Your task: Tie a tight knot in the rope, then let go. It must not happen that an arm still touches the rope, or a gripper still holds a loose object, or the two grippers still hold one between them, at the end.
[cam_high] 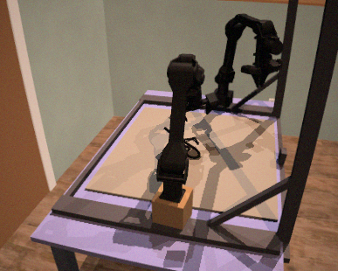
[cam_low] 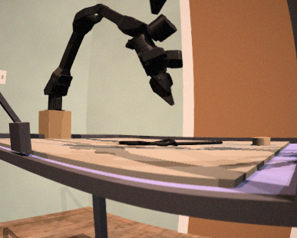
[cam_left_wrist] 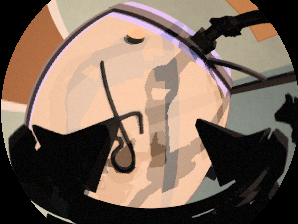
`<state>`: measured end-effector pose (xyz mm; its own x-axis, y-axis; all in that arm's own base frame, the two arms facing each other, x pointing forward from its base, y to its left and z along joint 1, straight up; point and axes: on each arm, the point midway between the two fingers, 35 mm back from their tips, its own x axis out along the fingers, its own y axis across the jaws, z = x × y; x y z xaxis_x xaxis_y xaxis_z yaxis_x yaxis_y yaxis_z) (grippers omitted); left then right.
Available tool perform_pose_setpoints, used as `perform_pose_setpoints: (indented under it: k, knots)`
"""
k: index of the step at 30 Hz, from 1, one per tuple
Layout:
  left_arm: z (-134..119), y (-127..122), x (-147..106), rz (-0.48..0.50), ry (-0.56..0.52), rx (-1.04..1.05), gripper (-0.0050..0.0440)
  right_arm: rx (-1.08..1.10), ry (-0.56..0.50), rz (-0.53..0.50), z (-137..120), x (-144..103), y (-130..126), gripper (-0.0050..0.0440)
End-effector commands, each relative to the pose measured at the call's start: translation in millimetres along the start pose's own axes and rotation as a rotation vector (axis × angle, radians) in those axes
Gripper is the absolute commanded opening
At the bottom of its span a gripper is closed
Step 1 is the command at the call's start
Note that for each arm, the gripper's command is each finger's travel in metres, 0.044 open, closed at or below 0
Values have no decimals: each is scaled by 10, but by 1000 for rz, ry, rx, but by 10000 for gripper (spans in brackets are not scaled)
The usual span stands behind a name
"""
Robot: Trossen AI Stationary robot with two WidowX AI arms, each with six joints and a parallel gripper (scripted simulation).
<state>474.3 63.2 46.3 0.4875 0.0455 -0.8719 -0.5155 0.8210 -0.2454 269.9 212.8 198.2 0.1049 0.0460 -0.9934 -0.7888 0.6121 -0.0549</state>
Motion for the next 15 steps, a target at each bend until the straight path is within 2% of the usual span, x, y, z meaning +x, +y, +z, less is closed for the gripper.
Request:
perform_pose_setpoints:
  k: [1, 8, 10, 15]
  knots:
    - [118, -64, -133, -17, -38, -3, 416, 3, -22, -2, 6, -72, -1, 85]
    - [133, 43, -192, 0, -29, -9, 248, 3, -22, -2, 6, -72, -1, 85]
    - [133, 43, -192, 0, -29, -9, 248, 3, -22, -2, 6, -72, -1, 85]
    - [154, 318, -351, 42, -4, -28, 128, 3, -22, -2, 6, -72, -1, 85]
